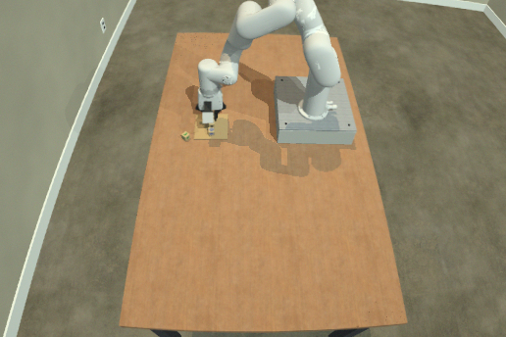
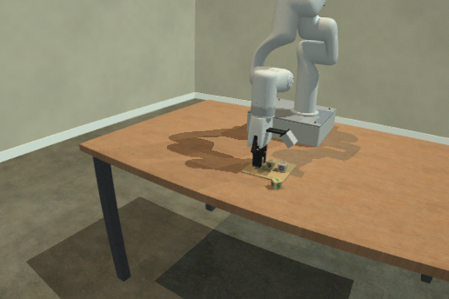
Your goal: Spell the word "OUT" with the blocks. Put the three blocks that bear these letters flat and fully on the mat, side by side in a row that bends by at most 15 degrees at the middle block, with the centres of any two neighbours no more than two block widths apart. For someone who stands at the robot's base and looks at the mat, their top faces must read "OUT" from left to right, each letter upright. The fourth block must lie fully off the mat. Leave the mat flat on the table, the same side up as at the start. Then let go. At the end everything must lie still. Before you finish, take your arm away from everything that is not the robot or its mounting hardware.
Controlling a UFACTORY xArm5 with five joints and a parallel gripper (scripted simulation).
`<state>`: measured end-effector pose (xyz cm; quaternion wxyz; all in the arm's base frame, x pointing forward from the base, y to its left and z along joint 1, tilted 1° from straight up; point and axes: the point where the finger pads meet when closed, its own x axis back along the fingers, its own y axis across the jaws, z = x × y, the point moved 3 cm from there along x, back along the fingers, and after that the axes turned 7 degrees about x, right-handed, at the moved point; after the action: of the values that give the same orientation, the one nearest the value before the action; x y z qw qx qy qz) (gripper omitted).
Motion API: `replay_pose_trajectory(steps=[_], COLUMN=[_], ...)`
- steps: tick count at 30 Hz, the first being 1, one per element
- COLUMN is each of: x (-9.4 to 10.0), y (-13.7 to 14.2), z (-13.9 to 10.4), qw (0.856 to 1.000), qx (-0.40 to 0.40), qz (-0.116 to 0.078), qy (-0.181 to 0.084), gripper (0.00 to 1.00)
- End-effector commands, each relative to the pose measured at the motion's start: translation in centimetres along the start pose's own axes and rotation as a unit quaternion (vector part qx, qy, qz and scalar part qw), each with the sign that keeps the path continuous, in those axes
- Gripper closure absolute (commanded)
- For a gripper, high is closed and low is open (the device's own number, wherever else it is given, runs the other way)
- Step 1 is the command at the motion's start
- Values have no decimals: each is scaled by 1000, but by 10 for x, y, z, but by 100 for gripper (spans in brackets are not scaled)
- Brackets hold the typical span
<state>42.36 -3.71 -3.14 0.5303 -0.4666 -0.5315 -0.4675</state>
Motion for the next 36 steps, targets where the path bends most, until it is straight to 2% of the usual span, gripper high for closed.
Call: replay_pose_trajectory(steps=[1,18,19,21,22,26,27,29,30,32,33,36], x=[1,1,1,1,1,1,1,1,1,1,1,1], y=[1,1,1,1,1,1,1,1,1,1,1,1], z=[0,0,0,0,0,0,0,0,0,0,0,0], qw=[1000,1000,1000,1000,1000,1000,1000,1000,1000,1000,1000,1000], qx=[0,0,0,0,0,0,0,0,0,0,0,0], qz=[-2,-2,-2,-2,-2,-2,-2,-2,-2,-2,-2,-2], qy=[0,0,0,0,0,0,0,0,0,0,0,0], gripper=[79,79,74,74,70,70,66,66,62,62,58,58])
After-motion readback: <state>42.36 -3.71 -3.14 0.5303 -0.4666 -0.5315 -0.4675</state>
